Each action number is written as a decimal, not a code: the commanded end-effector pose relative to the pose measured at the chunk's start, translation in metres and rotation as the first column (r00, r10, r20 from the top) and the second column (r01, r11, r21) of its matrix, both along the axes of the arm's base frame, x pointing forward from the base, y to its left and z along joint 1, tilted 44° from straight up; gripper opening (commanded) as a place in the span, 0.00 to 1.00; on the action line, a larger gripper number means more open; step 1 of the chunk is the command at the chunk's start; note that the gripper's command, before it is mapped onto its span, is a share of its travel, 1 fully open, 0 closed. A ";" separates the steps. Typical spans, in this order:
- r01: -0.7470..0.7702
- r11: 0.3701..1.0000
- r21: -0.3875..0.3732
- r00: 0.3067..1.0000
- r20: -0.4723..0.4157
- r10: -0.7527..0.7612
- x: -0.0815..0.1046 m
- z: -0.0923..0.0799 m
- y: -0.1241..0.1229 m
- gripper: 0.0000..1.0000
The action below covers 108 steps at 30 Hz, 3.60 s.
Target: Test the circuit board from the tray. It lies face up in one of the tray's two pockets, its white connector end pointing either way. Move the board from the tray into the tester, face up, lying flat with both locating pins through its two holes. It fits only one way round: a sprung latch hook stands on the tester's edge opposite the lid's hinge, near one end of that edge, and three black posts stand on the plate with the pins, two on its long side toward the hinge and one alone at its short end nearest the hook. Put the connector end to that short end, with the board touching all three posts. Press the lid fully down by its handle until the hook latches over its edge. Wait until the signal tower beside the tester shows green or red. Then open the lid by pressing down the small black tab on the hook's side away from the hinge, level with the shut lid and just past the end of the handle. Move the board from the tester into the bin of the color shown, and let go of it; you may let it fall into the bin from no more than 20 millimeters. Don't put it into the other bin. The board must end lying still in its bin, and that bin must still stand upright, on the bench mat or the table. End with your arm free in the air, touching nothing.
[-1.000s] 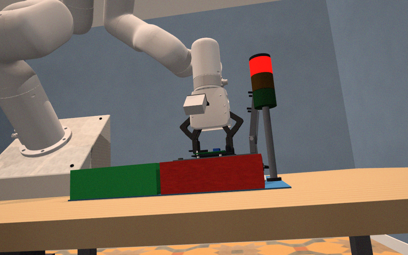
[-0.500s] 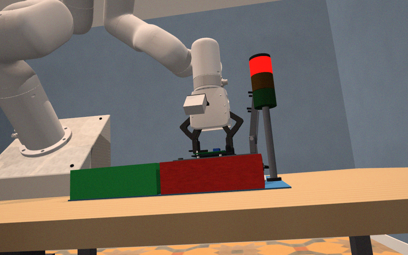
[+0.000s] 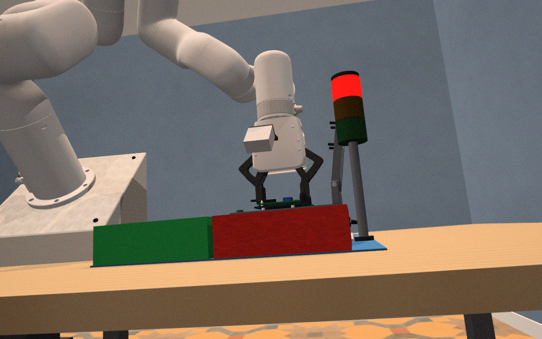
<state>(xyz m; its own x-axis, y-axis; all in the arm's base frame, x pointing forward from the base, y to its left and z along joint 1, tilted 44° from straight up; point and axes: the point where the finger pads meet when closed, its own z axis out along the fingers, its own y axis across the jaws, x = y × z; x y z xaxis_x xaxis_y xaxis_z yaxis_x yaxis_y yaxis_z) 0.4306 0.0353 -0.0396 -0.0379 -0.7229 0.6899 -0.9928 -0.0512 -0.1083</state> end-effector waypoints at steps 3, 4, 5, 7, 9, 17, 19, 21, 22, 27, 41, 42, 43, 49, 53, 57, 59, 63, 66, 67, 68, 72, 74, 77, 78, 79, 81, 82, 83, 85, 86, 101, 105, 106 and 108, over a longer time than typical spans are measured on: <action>-0.003 1.000 0.002 1.000 0.002 0.003 0.001 0.001 0.002 0.79; -0.003 1.000 0.002 1.000 0.002 0.003 0.001 0.001 0.002 0.79; -0.003 1.000 0.002 1.000 0.002 0.003 0.001 0.001 0.002 0.79; -0.003 1.000 0.002 1.000 0.002 0.003 0.001 0.001 0.002 0.79; -0.003 1.000 0.002 1.000 0.002 0.003 0.001 0.001 0.002 0.79; -0.003 1.000 0.002 1.000 0.002 0.003 0.001 0.002 0.003 0.79; -0.003 1.000 0.002 1.000 0.002 0.003 0.001 0.002 0.003 0.79; -0.003 1.000 0.002 1.000 0.002 0.003 0.001 0.002 0.003 0.79; -0.003 1.000 0.002 1.000 0.002 0.003 0.001 0.003 0.003 0.79; -0.003 1.000 0.002 1.000 0.002 0.003 0.001 0.003 0.004 0.79; -0.003 1.000 0.002 1.000 0.002 0.003 0.000 0.005 0.006 0.79; -0.003 1.000 0.002 1.000 0.002 0.003 0.000 0.005 0.006 0.79; -0.003 1.000 0.002 1.000 0.002 0.003 0.000 0.006 0.006 0.79; -0.003 1.000 0.002 1.000 0.002 0.003 0.000 0.007 0.007 0.79; -0.003 1.000 0.002 1.000 0.002 0.003 0.000 0.008 0.008 0.79; -0.003 1.000 0.002 1.000 0.002 0.003 0.000 0.008 0.009 0.79; -0.003 1.000 0.002 1.000 0.002 0.003 0.000 0.008 0.009 0.79; -0.003 1.000 0.002 1.000 0.002 0.003 0.000 0.009 0.010 0.79; -0.003 1.000 0.002 1.000 0.002 0.003 0.000 0.009 0.010 0.79; -0.003 1.000 0.002 1.000 0.002 0.003 0.000 0.010 0.010 0.79; -0.003 1.000 0.002 1.000 0.002 0.003 0.000 0.010 0.010 0.79; -0.003 1.000 0.002 1.000 0.002 0.003 -0.001 0.011 0.011 0.79; -0.003 1.000 0.002 1.000 0.002 0.003 -0.001 0.011 0.011 0.79; -0.003 1.000 0.002 1.000 0.002 0.003 -0.001 0.011 0.011 0.79; -0.003 1.000 0.002 1.000 0.002 0.003 -0.001 0.011 0.012 0.79; -0.003 1.000 0.002 1.000 0.002 0.003 -0.001 0.012 0.012 0.79; -0.003 1.000 0.002 1.000 0.002 0.003 -0.001 0.012 0.012 0.79; -0.003 1.000 0.002 1.000 0.002 0.003 -0.001 0.012 0.013 0.79; -0.003 1.000 0.002 1.000 0.002 0.003 -0.001 0.012 0.013 0.79; -0.003 1.000 0.002 1.000 0.002 0.003 -0.001 0.012 0.013 0.79; -0.003 1.000 0.002 1.000 0.002 0.003 -0.001 0.013 0.013 0.79; -0.003 1.000 0.002 1.000 0.002 0.003 -0.001 0.015 0.015 0.79; -0.003 1.000 0.002 1.000 0.002 0.003 -0.001 0.016 0.016 0.79; -0.003 1.000 0.002 1.000 0.002 0.003 -0.002 0.016 0.017 0.79; -0.003 1.000 0.002 1.000 0.002 0.003 -0.002 0.018 0.018 0.79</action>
